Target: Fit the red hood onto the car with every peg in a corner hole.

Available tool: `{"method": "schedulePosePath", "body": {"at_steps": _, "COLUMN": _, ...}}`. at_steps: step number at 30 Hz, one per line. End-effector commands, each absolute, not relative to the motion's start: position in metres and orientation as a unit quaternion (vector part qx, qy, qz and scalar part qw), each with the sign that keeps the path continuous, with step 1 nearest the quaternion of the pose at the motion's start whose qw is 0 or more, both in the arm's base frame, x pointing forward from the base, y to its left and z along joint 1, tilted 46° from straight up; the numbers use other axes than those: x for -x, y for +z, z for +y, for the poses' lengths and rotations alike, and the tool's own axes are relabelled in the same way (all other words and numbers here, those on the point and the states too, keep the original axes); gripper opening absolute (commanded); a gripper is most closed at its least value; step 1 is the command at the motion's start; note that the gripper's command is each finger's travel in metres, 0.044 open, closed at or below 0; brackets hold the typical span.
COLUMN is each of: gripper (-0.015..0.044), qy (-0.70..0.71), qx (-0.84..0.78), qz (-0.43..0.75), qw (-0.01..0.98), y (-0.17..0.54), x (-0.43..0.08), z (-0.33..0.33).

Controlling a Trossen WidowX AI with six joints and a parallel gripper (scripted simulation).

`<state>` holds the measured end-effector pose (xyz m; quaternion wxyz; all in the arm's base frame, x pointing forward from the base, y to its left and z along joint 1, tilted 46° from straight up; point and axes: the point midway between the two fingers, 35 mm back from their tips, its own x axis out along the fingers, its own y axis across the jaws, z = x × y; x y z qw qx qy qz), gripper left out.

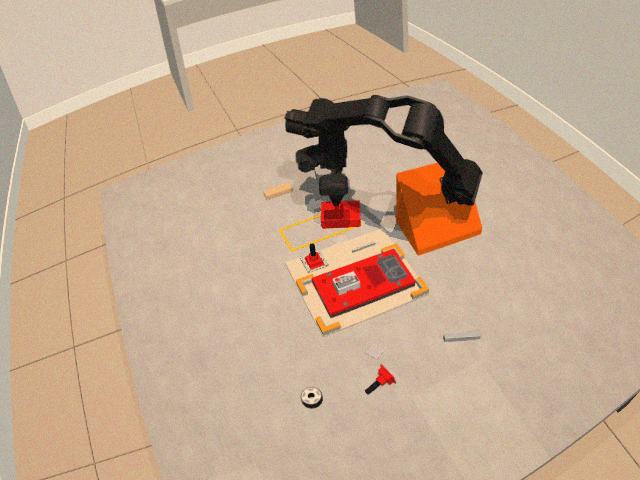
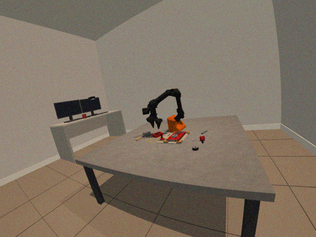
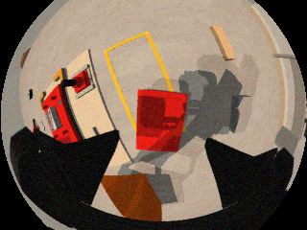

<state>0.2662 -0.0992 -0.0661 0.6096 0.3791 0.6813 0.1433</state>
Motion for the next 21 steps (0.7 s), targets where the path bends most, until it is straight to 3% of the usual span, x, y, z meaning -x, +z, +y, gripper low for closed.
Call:
{"method": "schedulePosePath", "body": {"at_steps": 1, "gripper": 0.0440, "qy": 0.155, "qx": -0.383, "qz": 0.680, "qw": 0.605, "y": -0.0682, "x": -0.2614, "z": -0.0958}}
{"method": "schedulePosePath", "body": {"at_steps": 21, "gripper": 0.0440, "qy": 0.155, "qx": -0.383, "qz": 0.680, "qw": 0.606, "y": -0.0756, "x": -0.2617, "z": -0.0884}}
